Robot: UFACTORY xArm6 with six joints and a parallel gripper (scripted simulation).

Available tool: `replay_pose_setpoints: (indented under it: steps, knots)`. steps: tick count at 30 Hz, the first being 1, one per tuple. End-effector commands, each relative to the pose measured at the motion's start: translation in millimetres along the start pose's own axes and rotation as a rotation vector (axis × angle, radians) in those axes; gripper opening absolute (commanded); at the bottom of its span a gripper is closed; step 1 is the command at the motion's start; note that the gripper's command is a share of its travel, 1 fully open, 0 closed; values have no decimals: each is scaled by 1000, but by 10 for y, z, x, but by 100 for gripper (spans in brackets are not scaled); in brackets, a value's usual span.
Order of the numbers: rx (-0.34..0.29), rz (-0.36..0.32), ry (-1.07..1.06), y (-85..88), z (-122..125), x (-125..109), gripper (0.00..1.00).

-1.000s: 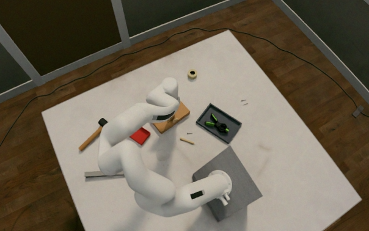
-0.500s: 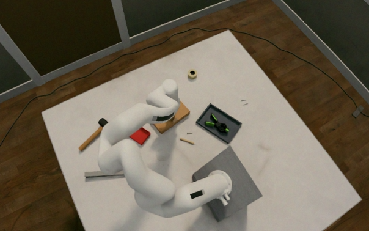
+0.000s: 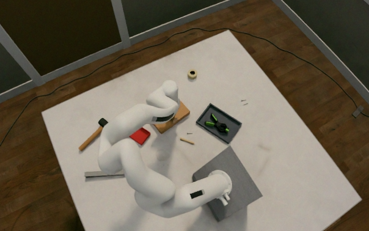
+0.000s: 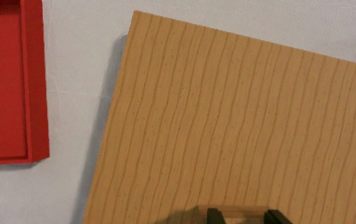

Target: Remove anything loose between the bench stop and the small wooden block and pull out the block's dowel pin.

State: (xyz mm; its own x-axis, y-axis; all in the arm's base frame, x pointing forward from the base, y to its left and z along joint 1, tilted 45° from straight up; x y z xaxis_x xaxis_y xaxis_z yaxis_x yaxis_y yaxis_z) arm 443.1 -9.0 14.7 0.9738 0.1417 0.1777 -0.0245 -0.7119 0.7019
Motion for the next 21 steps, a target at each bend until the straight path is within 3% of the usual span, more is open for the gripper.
replay_pose_setpoints:
  steps: [1, 16, 17, 21]
  knots:
    - [-2, 3, 1, 5, 3, 9, 28]
    - [-2, 3, 1, 4, 3, 9, 28]
    - [-2, 3, 1, 4, 3, 9, 21]
    - [-2, 3, 1, 4, 3, 9, 21]
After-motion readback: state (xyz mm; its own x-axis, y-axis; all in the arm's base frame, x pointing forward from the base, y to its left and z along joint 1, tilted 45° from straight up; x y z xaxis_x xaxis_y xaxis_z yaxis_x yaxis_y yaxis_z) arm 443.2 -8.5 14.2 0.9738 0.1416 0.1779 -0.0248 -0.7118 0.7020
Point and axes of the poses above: the point where the finger pads meet when closed, its own y axis back along the fingers, its own z axis across the jaws, x = y × z, the point moved 8 cm from there along y, back along the fingers, and after that the axes turned 8 degrees about -y, right-handed, at the moved point
